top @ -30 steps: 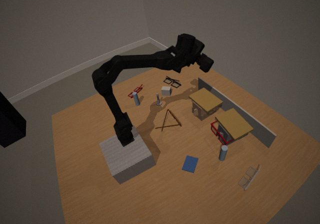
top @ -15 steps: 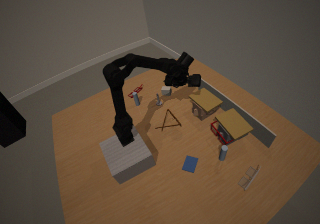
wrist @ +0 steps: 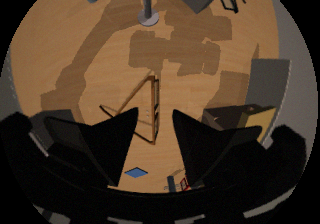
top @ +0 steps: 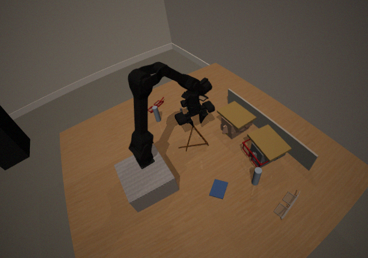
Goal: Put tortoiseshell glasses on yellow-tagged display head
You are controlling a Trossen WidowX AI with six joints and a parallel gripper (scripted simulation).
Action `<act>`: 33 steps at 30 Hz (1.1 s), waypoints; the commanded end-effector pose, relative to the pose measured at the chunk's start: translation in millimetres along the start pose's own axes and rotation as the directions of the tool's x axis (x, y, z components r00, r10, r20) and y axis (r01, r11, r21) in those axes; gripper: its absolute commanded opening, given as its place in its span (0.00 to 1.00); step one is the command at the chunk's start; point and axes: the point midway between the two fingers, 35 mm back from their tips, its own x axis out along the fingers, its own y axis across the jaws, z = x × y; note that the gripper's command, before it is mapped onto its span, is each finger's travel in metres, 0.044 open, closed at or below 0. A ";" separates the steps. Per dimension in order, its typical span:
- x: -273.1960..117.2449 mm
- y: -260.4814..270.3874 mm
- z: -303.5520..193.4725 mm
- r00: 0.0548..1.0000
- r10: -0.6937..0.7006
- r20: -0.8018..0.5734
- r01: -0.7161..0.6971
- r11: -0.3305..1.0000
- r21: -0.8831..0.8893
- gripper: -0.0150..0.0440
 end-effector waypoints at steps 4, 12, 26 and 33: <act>4.1 6.1 -1.3 0.999 0.030 -0.037 -0.032 0.997 -0.064 0.59; 4.1 4.3 0.1 0.999 0.030 -0.037 -0.032 0.997 -0.064 0.46; 9.6 3.5 0.1 0.999 0.030 -0.037 -0.032 0.997 -0.064 0.46; 21.1 2.1 0.0 0.999 0.030 -0.037 -0.032 0.997 -0.064 0.46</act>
